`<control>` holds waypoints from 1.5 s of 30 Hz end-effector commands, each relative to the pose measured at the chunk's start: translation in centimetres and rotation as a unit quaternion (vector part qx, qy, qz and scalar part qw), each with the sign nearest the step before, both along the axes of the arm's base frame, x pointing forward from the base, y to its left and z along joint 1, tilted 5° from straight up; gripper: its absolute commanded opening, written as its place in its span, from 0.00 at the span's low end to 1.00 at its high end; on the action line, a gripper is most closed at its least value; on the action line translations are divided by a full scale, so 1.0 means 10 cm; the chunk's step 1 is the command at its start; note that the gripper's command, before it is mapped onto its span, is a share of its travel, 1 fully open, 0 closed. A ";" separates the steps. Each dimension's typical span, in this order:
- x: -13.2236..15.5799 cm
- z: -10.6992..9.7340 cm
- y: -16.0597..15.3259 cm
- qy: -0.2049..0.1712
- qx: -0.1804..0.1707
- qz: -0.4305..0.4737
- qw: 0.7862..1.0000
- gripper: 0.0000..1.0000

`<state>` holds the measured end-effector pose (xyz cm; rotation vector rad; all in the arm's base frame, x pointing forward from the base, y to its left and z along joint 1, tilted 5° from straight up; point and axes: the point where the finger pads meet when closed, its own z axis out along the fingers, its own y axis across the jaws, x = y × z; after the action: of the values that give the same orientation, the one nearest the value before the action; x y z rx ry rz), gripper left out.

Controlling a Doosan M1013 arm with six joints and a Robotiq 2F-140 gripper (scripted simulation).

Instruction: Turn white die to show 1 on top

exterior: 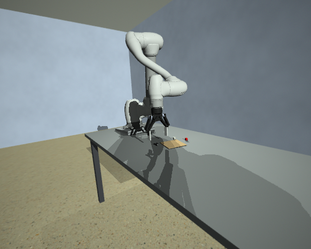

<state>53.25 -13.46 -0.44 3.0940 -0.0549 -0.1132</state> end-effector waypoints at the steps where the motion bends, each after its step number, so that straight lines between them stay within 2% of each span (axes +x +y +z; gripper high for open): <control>1: 0.00 -0.01 0.00 0.000 0.000 0.000 1.000 1.00; 37: 0.00 -0.01 0.00 0.000 0.000 0.000 1.000 1.00; 45: -0.01 -0.02 0.09 0.000 0.000 0.000 1.000 1.00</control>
<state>53.22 -13.05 -0.59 3.0940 -0.0546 -0.1131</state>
